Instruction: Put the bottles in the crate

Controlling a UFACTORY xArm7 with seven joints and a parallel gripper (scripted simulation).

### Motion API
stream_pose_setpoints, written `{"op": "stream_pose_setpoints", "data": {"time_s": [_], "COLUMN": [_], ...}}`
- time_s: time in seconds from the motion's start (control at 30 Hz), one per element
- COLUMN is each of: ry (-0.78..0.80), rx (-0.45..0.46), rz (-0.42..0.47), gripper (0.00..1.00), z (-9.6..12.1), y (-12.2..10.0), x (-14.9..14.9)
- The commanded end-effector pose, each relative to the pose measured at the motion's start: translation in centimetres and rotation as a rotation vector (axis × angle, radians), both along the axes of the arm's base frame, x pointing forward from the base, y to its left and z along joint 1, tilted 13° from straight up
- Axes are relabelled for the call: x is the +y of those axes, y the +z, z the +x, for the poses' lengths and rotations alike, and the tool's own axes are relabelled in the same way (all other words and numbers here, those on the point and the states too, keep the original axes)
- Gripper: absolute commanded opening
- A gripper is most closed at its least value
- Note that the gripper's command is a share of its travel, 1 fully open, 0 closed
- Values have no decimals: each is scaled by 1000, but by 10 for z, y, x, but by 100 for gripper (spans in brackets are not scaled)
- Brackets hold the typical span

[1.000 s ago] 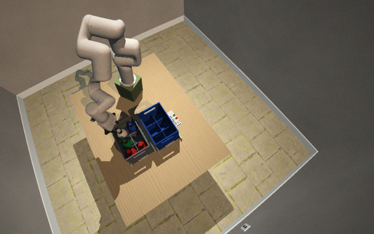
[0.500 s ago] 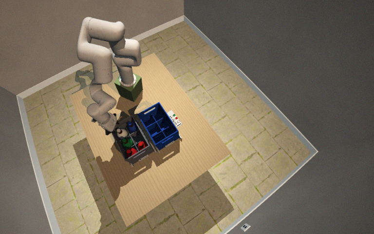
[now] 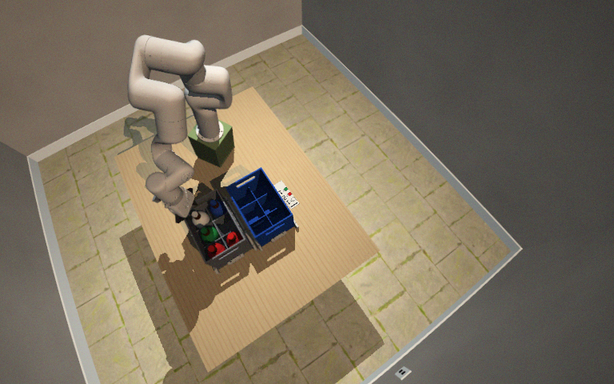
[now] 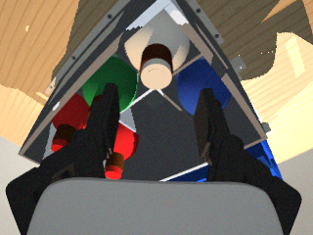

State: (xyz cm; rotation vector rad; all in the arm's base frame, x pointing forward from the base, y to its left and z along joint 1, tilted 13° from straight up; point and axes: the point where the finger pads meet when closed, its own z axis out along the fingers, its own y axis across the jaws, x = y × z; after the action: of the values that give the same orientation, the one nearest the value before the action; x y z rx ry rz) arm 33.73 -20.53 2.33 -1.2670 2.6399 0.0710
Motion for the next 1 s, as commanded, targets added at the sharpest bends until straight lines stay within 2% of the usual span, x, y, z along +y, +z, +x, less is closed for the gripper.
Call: {"op": "stream_pose_setpoints", "data": {"time_s": [0.0,0.97], "ry": [-1,-1], "rx": [-4,-4], "rz": [-2,-2], "gripper": [65,65], "z": [2,8], "y": [-2,-37], "x": [-1,4]}}
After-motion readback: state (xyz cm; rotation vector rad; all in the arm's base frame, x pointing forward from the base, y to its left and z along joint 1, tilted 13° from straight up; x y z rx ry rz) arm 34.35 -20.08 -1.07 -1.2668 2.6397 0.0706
